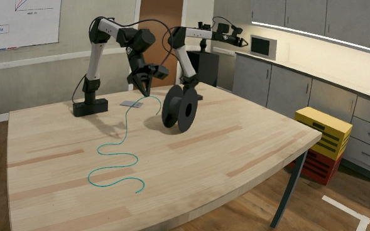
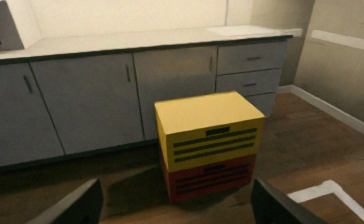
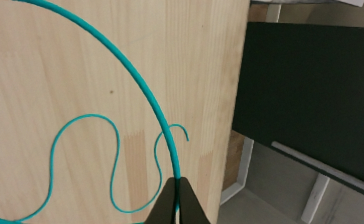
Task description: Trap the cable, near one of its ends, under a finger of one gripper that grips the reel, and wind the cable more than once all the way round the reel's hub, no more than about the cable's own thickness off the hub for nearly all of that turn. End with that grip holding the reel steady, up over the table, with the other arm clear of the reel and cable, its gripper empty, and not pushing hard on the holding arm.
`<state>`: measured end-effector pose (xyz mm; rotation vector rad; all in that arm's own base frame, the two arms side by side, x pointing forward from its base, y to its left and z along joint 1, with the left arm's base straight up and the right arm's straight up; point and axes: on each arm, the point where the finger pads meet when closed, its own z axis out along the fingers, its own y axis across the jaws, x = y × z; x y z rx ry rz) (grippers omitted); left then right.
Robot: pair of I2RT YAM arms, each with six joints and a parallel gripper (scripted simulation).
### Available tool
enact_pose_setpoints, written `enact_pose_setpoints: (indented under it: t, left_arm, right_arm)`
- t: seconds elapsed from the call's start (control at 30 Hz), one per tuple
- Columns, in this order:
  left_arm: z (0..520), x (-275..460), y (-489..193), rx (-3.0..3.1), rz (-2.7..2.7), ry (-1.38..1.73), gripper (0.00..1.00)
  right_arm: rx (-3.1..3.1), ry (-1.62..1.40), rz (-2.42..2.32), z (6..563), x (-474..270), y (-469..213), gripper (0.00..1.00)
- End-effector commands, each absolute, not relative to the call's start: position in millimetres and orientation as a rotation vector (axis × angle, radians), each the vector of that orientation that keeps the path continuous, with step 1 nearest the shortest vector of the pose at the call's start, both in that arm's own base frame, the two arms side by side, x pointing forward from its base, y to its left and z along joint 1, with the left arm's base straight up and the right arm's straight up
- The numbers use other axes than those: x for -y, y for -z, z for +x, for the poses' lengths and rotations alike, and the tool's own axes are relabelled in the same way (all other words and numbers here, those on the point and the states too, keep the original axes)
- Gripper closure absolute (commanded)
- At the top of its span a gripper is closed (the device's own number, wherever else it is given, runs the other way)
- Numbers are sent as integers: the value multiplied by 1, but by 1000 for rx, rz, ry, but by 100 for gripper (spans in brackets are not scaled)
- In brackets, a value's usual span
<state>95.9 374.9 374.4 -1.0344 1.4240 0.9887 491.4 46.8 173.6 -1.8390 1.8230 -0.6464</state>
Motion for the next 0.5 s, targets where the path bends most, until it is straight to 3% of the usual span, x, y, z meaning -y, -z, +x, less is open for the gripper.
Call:
enact_pose_setpoints:
  t: [0.0, 0.17, 0.47]
  left_arm:
    - [127, -370, -383, -1476, -935, -932, 25]
    - [158, -360, -376, -1534, -862, -862, 25]
    - [258, -306, -351, -1715, -580, -611, 25]
  right_arm:
    - [-1803, 659, -1825, 492, -46, -187, 100]
    - [-1803, 659, -1825, 492, -46, -187, 100]
    - [-1803, 659, -1825, 492, -46, -187, 100]
